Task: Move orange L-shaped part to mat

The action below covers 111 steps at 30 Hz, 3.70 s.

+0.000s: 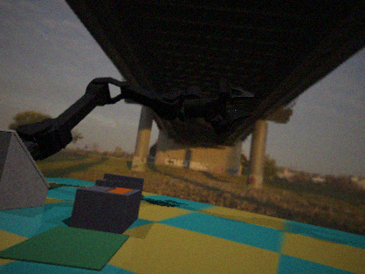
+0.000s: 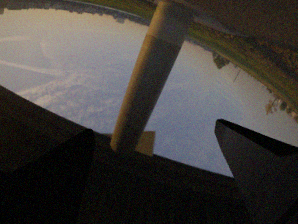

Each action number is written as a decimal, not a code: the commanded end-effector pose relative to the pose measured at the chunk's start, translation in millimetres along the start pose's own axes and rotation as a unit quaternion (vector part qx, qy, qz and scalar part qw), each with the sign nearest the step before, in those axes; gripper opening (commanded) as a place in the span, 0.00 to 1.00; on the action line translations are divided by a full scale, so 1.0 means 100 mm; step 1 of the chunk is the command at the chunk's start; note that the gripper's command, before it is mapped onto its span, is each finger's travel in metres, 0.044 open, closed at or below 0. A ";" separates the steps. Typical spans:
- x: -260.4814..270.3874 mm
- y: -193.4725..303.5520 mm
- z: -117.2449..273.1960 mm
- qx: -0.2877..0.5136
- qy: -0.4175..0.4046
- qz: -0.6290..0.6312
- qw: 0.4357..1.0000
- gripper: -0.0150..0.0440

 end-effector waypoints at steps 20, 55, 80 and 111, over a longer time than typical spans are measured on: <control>1.65 -1.88 1.30 -0.378 -0.466 -0.542 0.589 0.56; 1.27 -2.35 2.63 -0.185 -0.741 -0.641 -0.083 0.56; 1.13 -2.69 2.70 -0.186 -0.740 -0.641 -0.084 0.56; 1.05 -2.60 2.71 -0.186 -0.740 -0.641 -0.084 0.56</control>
Point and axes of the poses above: the point midway between the two fingers, 35 mm back from their tips, its own z axis back along the fingers, its own x axis across the jaws, y = z × x, the point moved 1 cm from there along z, back along the fingers, and after that the axes turned 2 degrees about -z, right-handed, at the moved point
